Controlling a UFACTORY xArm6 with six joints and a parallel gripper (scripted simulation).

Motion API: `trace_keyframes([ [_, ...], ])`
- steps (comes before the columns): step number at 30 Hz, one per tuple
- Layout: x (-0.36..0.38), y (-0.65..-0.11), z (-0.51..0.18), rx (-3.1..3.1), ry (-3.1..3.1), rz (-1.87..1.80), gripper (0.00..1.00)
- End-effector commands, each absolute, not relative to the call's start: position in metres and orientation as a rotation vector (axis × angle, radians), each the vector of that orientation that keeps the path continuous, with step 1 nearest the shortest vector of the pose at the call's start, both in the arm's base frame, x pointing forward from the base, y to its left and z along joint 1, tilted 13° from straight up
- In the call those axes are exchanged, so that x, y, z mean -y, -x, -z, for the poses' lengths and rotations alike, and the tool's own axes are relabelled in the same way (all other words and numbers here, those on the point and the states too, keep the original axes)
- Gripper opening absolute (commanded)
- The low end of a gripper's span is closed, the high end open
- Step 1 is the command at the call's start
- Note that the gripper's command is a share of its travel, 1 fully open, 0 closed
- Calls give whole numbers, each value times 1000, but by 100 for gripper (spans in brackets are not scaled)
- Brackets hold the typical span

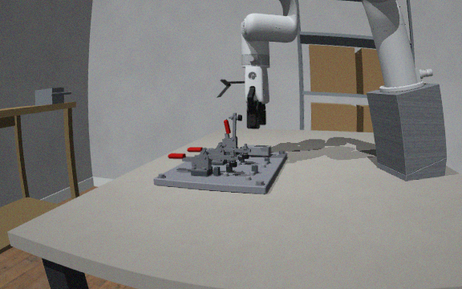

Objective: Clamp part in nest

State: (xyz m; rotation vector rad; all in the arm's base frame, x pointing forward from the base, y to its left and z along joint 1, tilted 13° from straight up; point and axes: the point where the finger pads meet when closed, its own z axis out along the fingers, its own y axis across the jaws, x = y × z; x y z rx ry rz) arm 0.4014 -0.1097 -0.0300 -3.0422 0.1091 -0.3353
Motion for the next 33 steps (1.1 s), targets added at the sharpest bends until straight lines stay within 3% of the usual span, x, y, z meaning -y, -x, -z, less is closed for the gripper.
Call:
trace_keyframes([
  [1, 110, -402, 29, -109, 3043, 340, 100],
  [2, 110, -402, 29, -109, 3043, 340, 100],
  [3, 110, -402, 29, -109, 3043, 340, 0],
  [33, 110, -402, 29, -109, 3043, 340, 0],
])
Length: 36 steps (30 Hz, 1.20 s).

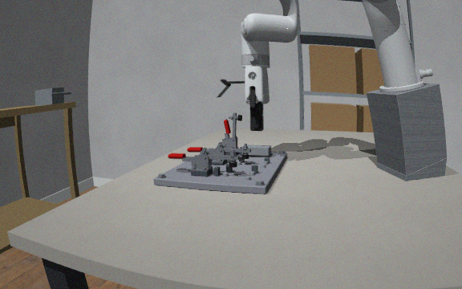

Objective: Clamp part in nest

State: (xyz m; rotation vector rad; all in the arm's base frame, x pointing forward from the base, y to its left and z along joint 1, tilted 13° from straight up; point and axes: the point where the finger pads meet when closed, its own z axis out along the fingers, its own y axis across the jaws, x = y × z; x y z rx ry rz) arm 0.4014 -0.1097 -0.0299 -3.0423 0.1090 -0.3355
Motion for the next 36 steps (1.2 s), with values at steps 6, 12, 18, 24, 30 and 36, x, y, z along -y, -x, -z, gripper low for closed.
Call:
trace_keyframes([
  [6, 110, -403, 32, -109, 3043, 340, 0],
  [12, 109, -405, 39, -109, 3043, 340, 0],
  [18, 109, -407, 48, -109, 3043, 340, 0],
  [24, 109, -407, 50, -109, 3043, 340, 0],
  [30, 107, -407, 50, -109, 3043, 340, 0],
  [36, 99, -408, 49, -109, 3043, 340, 0],
])
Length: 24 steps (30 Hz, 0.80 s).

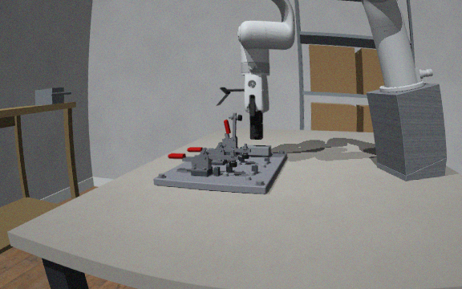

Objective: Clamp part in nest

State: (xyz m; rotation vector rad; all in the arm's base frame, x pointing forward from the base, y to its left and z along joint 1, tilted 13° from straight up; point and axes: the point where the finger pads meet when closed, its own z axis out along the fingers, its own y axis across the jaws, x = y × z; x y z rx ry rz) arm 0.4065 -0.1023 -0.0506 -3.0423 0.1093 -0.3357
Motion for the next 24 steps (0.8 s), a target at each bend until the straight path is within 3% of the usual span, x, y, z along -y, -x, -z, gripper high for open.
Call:
trace_keyframes([
  [1, 96, -408, 49, -109, 3043, 340, 0],
  [24, 70, -409, 48, -109, 3043, 340, 0],
])
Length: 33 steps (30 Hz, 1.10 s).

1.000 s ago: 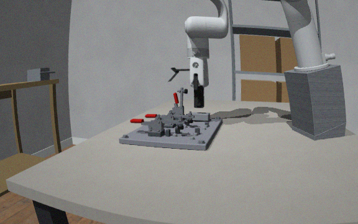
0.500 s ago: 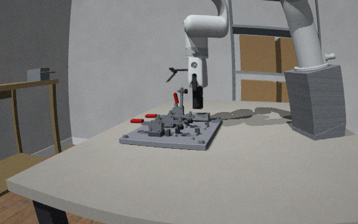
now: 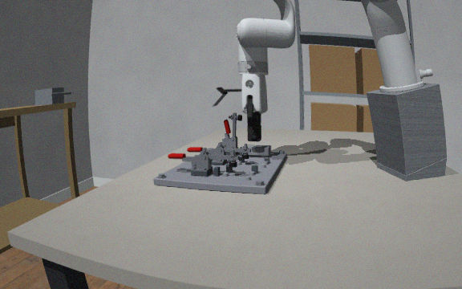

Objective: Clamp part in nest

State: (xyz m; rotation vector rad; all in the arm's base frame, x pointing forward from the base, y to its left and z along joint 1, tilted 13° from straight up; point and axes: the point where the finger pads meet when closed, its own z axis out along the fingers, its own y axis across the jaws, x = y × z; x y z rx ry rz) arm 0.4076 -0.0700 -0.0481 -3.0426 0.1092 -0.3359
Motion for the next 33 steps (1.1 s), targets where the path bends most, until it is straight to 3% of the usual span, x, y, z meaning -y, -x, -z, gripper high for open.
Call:
trace_keyframes([
  [1, 70, -409, 48, -109, 3043, 340, 0],
  [33, 68, -416, 81, -109, 3043, 340, 0],
])
